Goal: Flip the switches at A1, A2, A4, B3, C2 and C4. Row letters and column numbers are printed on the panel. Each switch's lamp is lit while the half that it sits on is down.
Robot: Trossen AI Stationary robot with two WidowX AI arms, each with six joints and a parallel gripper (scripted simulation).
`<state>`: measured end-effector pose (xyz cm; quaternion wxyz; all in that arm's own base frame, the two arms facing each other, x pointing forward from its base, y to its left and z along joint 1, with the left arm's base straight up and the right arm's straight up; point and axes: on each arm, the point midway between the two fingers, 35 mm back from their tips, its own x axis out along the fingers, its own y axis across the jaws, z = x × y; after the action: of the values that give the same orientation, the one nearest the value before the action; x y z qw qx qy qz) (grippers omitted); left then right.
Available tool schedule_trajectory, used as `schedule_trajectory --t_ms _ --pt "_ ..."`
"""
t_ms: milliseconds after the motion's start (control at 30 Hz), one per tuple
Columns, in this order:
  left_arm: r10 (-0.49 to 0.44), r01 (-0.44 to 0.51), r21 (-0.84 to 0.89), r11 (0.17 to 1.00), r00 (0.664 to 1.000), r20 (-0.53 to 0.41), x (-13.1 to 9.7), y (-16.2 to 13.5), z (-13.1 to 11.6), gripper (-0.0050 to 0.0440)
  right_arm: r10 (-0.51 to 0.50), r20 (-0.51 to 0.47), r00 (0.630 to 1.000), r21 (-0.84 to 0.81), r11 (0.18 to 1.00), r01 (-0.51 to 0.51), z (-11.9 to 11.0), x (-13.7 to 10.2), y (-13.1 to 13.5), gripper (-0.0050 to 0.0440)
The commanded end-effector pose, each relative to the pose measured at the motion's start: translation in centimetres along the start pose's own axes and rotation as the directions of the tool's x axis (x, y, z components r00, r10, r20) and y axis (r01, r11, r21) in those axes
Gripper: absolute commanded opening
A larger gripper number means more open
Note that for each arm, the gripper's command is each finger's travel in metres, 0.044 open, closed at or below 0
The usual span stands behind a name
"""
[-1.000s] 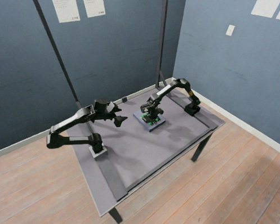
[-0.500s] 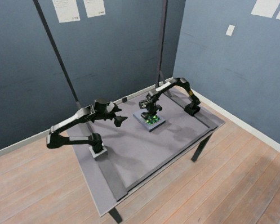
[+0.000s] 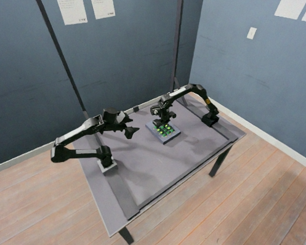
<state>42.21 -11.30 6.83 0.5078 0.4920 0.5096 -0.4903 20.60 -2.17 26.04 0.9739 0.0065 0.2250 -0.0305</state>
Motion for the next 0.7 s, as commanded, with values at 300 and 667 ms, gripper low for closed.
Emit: schedule_trajectory --t_ms 300,667 --pt "0.023 -0.023 -0.005 1.000 1.000 0.005 1.2 0.5 -0.2 -0.0050 0.002 0.012 1.000 -0.001 1.000 -0.002 0.5 -0.3 0.0 0.0400" --pt "0.017 -0.017 -0.005 1.000 1.000 0.003 2.7 0.5 -0.1 -0.0050 0.002 0.012 1.000 -0.001 1.000 -0.002 0.5 -0.3 0.0 0.0400"
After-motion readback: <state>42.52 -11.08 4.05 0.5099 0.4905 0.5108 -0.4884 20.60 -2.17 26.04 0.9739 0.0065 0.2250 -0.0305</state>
